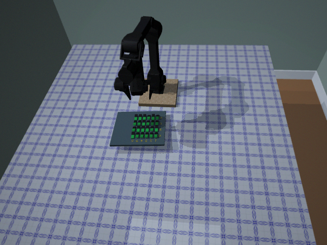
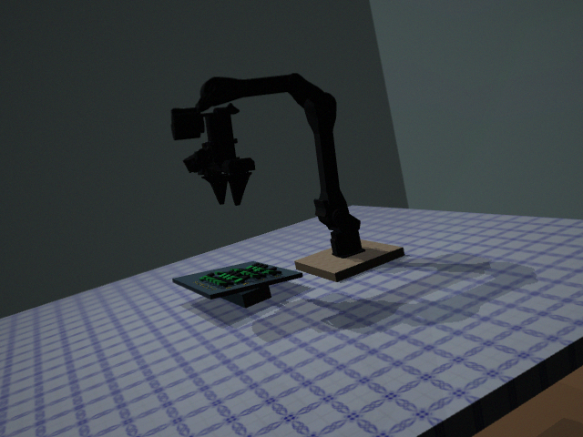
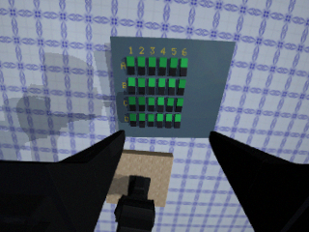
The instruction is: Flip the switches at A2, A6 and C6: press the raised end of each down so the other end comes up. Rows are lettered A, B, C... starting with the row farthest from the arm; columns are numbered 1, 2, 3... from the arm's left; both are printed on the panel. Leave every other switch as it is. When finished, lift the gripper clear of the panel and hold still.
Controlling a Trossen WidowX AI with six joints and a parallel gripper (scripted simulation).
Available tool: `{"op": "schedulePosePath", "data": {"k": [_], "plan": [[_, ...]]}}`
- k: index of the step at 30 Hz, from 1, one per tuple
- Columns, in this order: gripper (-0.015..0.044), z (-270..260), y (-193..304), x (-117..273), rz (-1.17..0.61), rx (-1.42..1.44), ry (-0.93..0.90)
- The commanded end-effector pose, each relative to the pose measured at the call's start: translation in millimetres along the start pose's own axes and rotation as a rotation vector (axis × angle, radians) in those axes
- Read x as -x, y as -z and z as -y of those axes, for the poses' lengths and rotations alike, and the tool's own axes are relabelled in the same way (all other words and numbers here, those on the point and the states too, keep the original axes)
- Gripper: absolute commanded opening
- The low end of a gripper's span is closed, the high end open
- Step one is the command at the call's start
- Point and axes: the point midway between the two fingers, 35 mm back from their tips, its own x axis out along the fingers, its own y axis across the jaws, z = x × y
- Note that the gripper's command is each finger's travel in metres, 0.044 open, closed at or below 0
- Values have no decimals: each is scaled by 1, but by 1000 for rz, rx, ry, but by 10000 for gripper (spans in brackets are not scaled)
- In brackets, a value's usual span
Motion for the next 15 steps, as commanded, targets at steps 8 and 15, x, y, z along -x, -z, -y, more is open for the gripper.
{"op": "schedulePosePath", "data": {"k": [8,15], "plan": [[190,-31,-60,-80,13,5,-13],[6,-37,-69,-92,22,-13,-19]]}}
